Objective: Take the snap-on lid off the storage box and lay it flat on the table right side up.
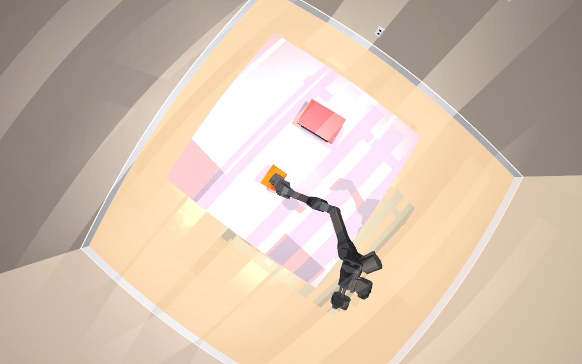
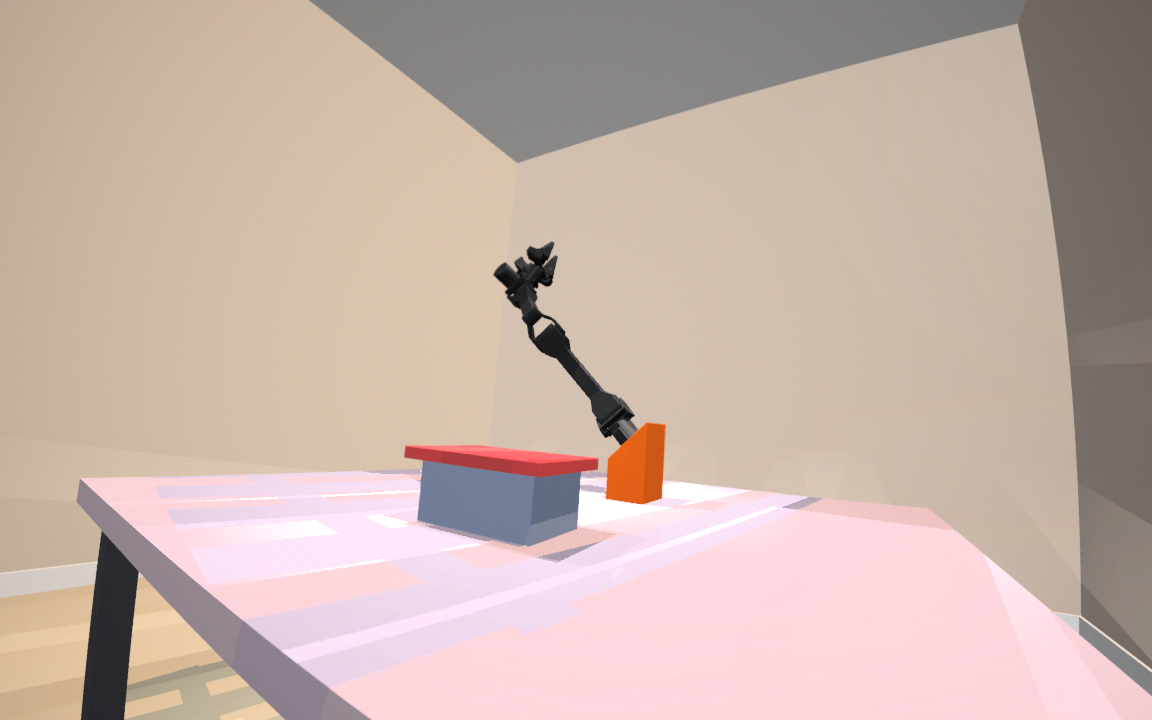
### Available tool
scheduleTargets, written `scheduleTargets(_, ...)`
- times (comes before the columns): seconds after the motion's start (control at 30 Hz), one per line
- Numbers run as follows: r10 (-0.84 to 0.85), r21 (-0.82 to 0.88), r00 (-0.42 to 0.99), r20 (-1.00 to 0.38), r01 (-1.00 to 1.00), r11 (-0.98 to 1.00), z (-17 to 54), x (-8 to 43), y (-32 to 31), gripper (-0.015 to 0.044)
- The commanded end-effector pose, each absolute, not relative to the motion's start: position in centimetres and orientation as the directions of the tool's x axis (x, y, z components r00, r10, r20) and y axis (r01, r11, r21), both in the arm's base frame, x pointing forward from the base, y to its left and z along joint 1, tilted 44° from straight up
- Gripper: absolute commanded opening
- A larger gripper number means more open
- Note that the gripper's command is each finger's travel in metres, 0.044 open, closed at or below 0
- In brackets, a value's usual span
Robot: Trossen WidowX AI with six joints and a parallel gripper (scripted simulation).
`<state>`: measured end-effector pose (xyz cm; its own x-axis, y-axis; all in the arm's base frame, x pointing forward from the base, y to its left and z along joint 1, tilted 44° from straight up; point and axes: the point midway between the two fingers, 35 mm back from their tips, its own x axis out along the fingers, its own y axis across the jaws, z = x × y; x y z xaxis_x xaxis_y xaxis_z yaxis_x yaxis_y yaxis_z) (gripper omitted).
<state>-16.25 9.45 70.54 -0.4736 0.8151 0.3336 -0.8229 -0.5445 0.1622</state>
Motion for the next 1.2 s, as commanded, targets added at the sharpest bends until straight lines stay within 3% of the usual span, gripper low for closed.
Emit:
scheduleTargets(0.0, 0.812, 0.165, -0.479, 0.334, -0.819, -0.55, 70.5, -16.4, 9.3, 0.0374)
scheduleTargets(0.2, 0.686, 0.235, -0.636, 0.352, -0.65, -0.723, 69.4, -19.9, 5.2, 0.0235)
scheduleTargets(0.63, 0.301, 0.228, -0.893, 0.333, -0.234, -0.945, 66.4, -22.7, -6.5, 0.0235)
scheduleTargets(0.93, -0.016, 0.3, -0.95, 0.311, 0.114, -0.947, 63.6, -20.8, -15.5, 0.0235)
scheduleTargets(1.17, -0.275, 0.315, -0.918, 0.284, 0.36, -0.878, 60.8, -17.3, -21.9, 0.0235)
